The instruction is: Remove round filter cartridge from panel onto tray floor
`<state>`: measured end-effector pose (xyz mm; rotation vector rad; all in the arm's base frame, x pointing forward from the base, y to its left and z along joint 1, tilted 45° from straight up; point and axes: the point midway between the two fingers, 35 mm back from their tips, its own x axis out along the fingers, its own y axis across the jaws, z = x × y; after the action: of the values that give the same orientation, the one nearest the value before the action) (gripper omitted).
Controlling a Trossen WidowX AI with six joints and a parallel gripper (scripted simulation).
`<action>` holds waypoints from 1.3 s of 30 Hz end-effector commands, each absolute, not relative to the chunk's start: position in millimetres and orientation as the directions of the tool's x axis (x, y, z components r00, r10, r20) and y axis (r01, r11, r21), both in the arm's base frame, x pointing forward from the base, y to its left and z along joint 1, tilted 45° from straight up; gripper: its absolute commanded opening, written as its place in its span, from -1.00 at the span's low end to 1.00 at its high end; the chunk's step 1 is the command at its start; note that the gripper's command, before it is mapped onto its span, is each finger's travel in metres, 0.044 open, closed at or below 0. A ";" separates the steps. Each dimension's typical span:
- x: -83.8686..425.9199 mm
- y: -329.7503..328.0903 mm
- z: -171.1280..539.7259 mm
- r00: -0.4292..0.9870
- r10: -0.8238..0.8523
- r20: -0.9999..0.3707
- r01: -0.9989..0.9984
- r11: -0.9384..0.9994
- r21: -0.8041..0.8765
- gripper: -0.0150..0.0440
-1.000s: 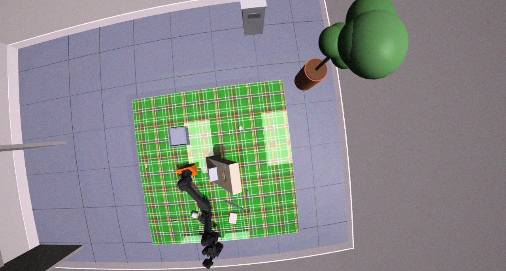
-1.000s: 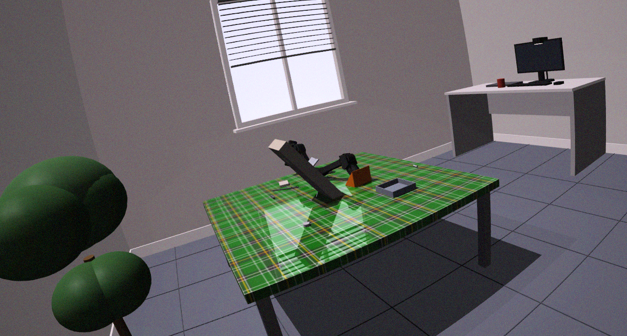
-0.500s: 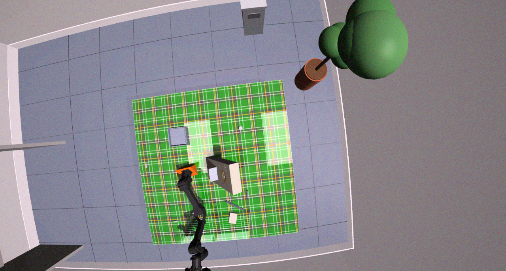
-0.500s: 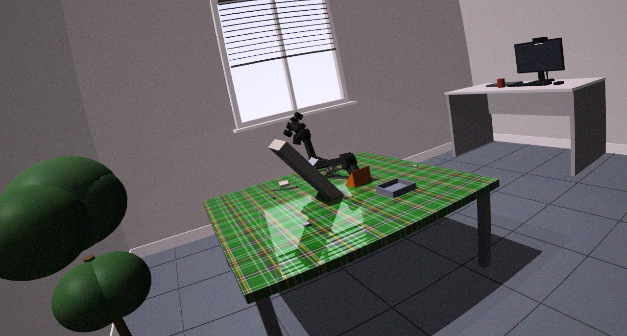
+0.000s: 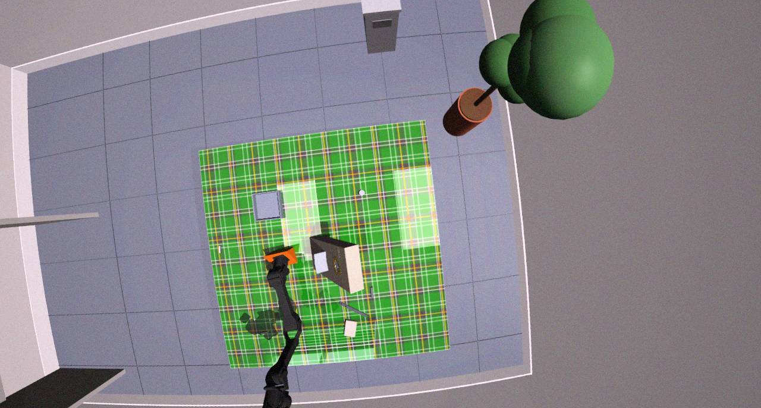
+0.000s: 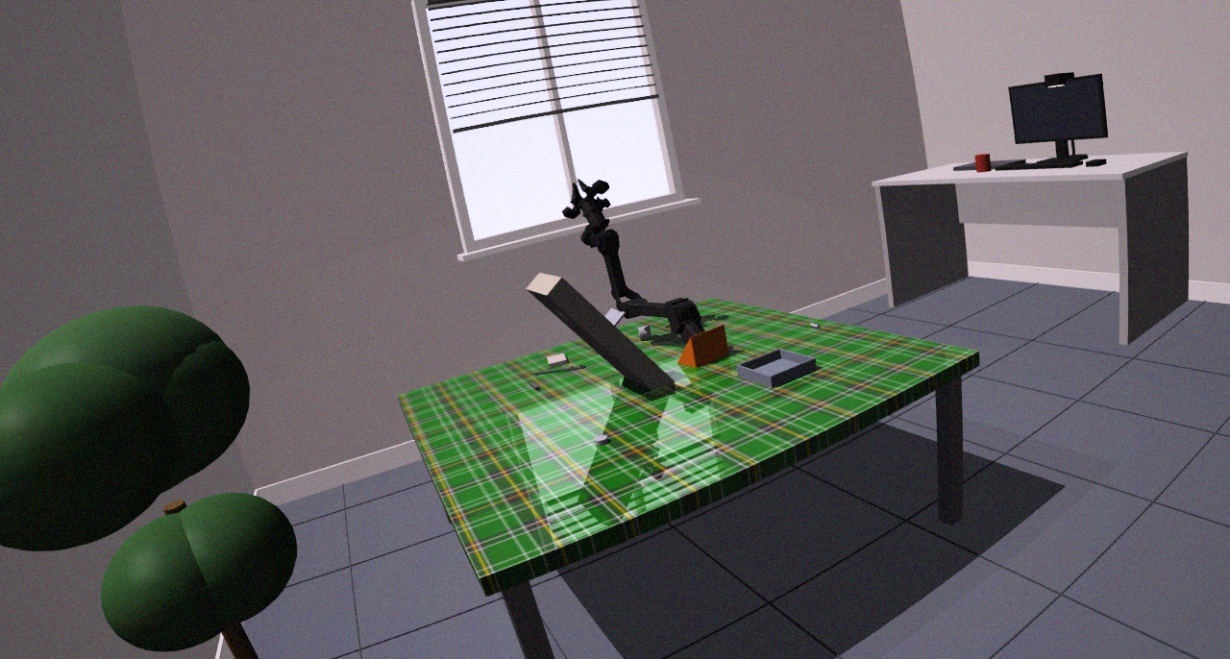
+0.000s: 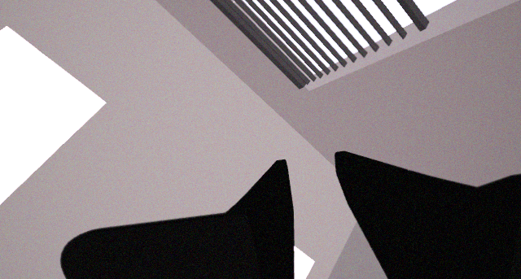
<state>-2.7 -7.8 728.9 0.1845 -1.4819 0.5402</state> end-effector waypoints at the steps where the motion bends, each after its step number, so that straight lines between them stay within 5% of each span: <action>1: 8.6 30.7 719.5 0.070 0.340 0.938 -0.433 0.857 -0.279 -0.15; 14: 78.1 190.6 642.0 0.405 0.687 0.603 -0.403 0.726 -0.557 -0.15; 24: 133.7 247.0 572.0 0.612 0.709 0.351 -0.387 0.655 -0.650 -0.15; 32: 194.0 280.3 467.6 0.802 0.597 -0.024 -0.381 0.479 -0.791 -0.15; 39: 239.2 270.4 365.4 0.893 0.309 -0.326 -0.408 0.255 -0.877 -0.15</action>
<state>219.2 281.1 412.7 -1.0636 -0.0803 0.5550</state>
